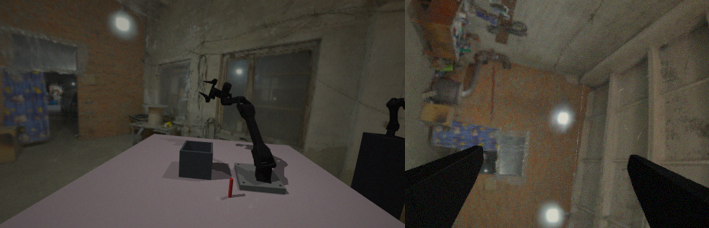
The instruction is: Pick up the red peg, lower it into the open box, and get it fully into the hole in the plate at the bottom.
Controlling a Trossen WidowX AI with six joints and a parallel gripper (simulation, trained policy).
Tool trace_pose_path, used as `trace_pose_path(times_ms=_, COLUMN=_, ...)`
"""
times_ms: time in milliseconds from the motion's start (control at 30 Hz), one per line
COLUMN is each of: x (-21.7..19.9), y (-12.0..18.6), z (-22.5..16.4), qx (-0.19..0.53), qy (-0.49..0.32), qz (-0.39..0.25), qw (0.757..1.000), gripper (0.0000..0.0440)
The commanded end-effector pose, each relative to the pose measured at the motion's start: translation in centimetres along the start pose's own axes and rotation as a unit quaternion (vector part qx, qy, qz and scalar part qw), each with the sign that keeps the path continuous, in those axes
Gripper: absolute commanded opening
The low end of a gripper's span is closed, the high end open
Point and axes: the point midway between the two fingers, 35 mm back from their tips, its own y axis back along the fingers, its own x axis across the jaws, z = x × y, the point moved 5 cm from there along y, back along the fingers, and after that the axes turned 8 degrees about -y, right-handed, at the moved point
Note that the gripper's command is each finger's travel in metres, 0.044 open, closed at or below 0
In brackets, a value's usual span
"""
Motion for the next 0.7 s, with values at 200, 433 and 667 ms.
trace_pose_path(times_ms=200, x=1.9, y=-2.3, z=1.6, qx=0.024, qy=-0.165, qz=0.021, qw=0.986, gripper=0.044)
trace_pose_path(times_ms=433, x=3.3, y=-3.9, z=3.3, qx=0.043, qy=-0.28, qz=0.041, qw=0.958, gripper=0.044)
trace_pose_path(times_ms=667, x=4.6, y=-5.2, z=5.4, qx=0.063, qy=-0.389, qz=0.064, qw=0.917, gripper=0.044)
